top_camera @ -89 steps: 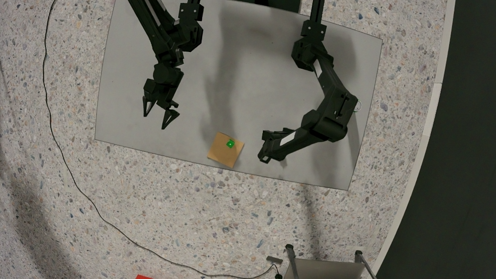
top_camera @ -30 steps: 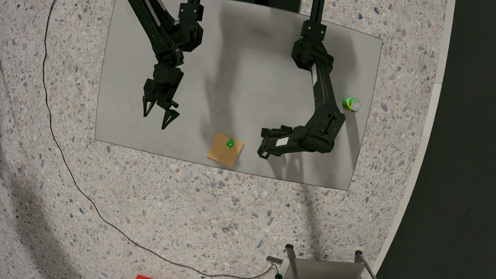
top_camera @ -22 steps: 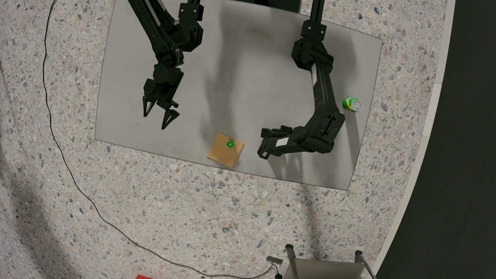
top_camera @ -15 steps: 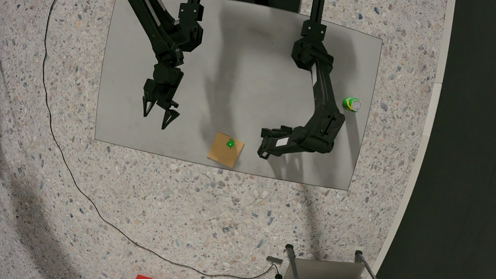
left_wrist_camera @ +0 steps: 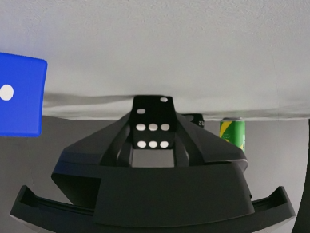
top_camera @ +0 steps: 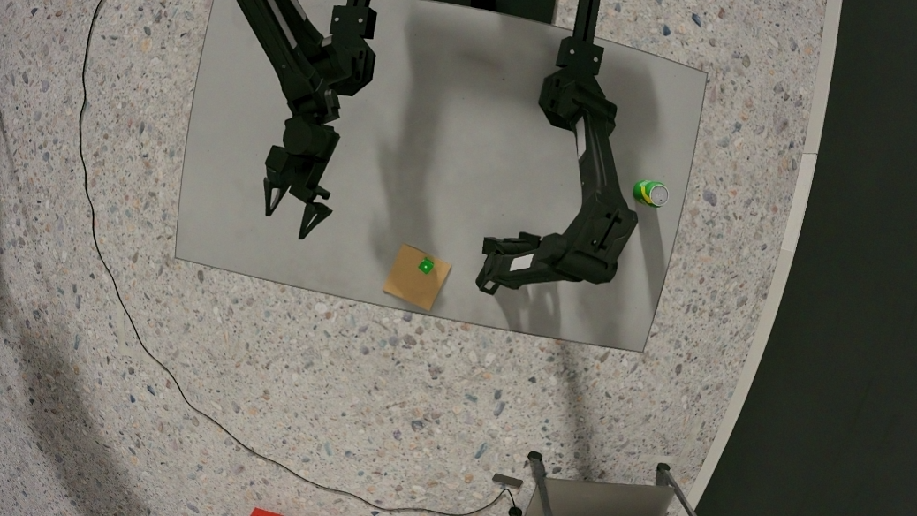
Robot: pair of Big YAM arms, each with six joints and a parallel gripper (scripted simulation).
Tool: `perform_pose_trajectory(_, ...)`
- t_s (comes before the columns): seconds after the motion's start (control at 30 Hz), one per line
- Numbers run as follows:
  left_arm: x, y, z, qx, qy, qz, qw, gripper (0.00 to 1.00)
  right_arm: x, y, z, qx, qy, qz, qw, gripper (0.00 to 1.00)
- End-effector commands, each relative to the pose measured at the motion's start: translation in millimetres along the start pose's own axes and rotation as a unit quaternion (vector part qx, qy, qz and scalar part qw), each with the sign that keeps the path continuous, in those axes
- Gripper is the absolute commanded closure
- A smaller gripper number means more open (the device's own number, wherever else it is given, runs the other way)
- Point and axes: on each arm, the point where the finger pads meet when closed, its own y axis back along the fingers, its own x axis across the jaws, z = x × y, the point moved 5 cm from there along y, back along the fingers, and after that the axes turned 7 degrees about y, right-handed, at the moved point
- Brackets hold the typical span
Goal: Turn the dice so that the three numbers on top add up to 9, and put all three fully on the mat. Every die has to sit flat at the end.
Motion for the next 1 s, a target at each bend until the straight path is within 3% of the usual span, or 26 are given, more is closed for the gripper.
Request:
perform_pose_trajectory(0.0, 4.2, -6.7, -0.8, 0.002, 0.002, -0.004, 1.0, 0.74, 1.1, -1.0, 2.9, -0.003, -0.002, 0.0, 1.0, 0.0)
perform_pose_trajectory(0.9, 5.6, -6.6, -0.3, 0.002, 0.004, -0.003, 1.0, 0.74, 1.1, -1.0, 2.9, -0.003, -0.002, 0.0, 1.0, 0.0)
perform_pose_trajectory(0.97, 5.6, -6.6, -0.3, 0.002, 0.004, -0.003, 1.0, 0.71, 1.1, -1.0, 2.9, -0.003, -0.002, 0.0, 1.0, 0.0)
